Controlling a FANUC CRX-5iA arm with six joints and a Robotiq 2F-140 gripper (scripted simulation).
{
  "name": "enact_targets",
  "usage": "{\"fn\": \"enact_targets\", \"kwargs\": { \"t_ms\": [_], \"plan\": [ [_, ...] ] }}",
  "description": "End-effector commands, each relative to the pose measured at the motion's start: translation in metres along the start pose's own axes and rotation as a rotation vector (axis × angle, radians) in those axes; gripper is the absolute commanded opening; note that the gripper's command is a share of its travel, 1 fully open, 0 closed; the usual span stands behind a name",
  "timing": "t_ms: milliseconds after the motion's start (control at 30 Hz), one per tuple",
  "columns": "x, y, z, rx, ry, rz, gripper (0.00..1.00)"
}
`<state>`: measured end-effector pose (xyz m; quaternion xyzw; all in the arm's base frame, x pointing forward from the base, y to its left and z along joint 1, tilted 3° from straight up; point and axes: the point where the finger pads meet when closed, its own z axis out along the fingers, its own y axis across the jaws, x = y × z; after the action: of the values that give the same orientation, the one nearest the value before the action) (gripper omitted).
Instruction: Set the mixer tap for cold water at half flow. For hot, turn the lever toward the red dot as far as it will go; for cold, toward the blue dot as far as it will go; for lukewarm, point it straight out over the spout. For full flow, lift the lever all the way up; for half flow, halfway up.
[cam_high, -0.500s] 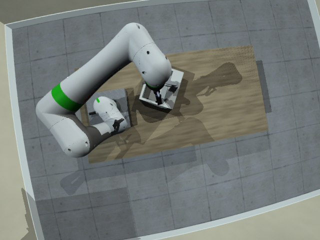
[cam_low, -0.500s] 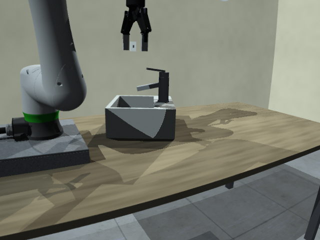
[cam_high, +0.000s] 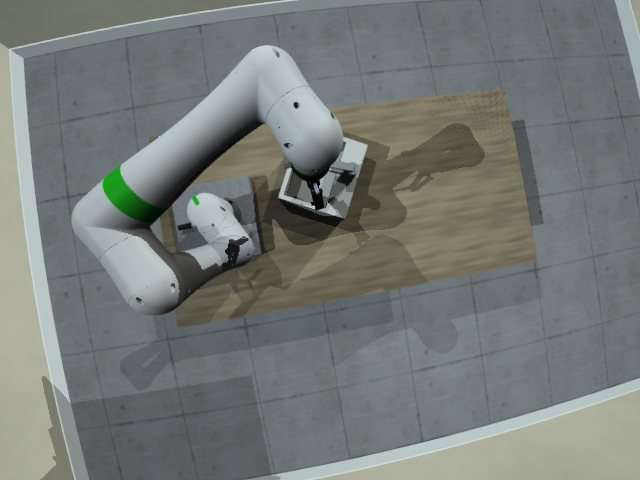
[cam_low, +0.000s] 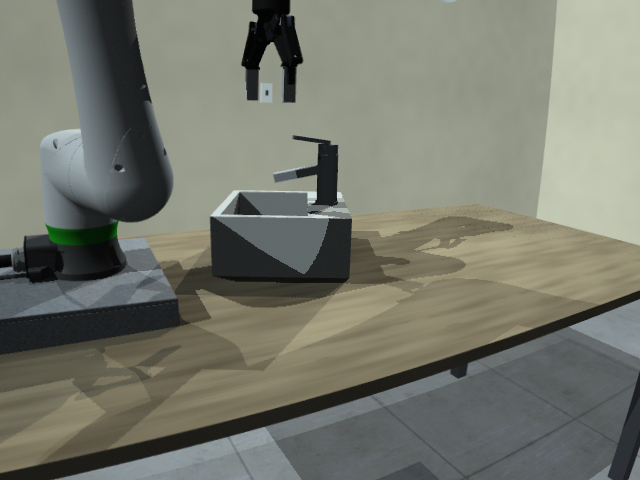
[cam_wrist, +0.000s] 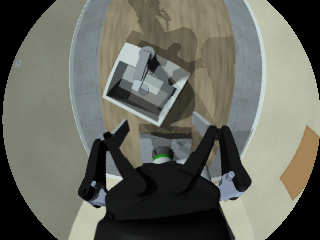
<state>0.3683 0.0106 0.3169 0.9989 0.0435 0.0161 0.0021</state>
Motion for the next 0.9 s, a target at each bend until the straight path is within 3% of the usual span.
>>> {"fn": "enact_targets", "kwargs": {
  "t_ms": [0, 100, 233, 300, 333, 400, 767, 800, 867],
  "plan": [
    [0.0, 0.0, 0.0, 0.0, 0.0, 0.0, 1.0],
    [0.009, -0.003, -0.002, -0.003, -0.001, 0.031, 1.0],
    [0.071, -0.027, -0.01, -0.025, -0.004, 0.245, 1.0],
    [0.071, -0.027, -0.01, -0.025, -0.004, 0.245, 1.0],
    [0.093, -0.036, -0.01, -0.034, -0.004, 0.321, 1.0],
    [0.108, -0.043, -0.01, -0.039, -0.004, 0.375, 1.0],
    [0.117, -0.047, -0.009, -0.043, -0.003, 0.406, 1.0],
    [0.117, -0.047, -0.009, -0.043, -0.003, 0.406, 0.0],
    [0.117, -0.047, -0.009, -0.043, -0.003, 0.406, 0.0]
  ]
}}
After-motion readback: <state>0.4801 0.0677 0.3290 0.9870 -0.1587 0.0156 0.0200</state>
